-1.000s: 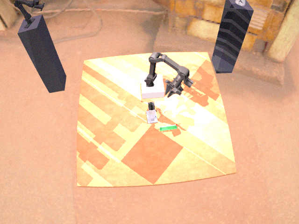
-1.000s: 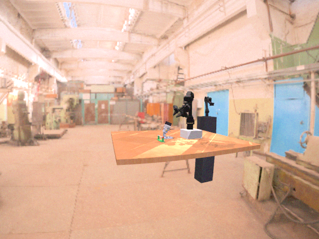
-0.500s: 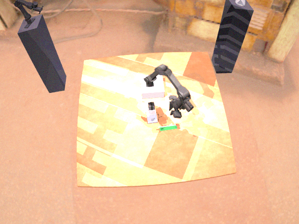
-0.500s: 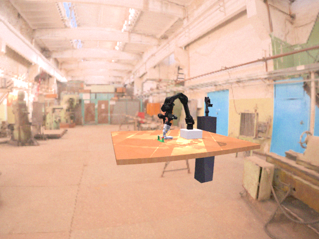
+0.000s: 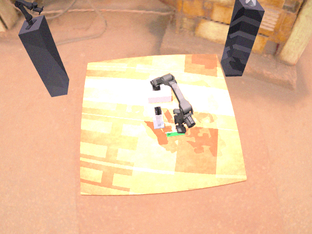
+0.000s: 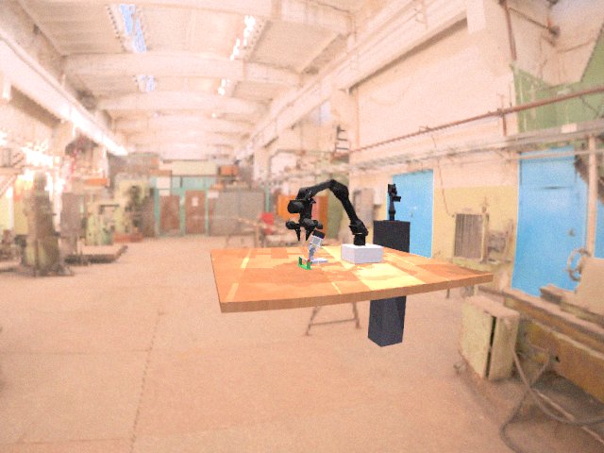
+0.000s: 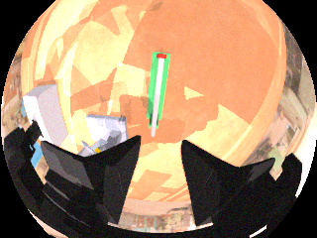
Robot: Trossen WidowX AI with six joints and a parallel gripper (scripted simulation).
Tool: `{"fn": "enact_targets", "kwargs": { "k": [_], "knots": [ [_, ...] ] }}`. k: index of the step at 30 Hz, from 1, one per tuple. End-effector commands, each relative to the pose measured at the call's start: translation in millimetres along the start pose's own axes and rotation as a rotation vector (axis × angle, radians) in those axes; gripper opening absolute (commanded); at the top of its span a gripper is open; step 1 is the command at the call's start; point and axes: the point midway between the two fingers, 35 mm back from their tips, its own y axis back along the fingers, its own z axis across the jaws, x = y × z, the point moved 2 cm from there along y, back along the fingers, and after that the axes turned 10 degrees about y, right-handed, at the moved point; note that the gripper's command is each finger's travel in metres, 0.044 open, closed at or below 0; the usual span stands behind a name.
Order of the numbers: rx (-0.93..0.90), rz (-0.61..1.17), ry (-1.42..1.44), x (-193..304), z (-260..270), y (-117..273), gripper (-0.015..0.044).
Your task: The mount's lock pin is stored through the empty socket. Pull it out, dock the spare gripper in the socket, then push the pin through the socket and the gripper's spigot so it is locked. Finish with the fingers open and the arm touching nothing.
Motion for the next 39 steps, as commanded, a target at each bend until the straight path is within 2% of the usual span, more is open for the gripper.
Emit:
{"fn": "enact_targets", "kwargs": {
  "k": [1, 9, 39],
  "knots": [
    [-0.011, -0.003, 0.005, -4, 0, -18, 0.0180],
    [-0.012, -0.003, 0.005, -17, 1, -67, 0.0180],
    [-0.012, -0.002, 0.005, -29, 1, -111, 0.0180]
  ]
}}
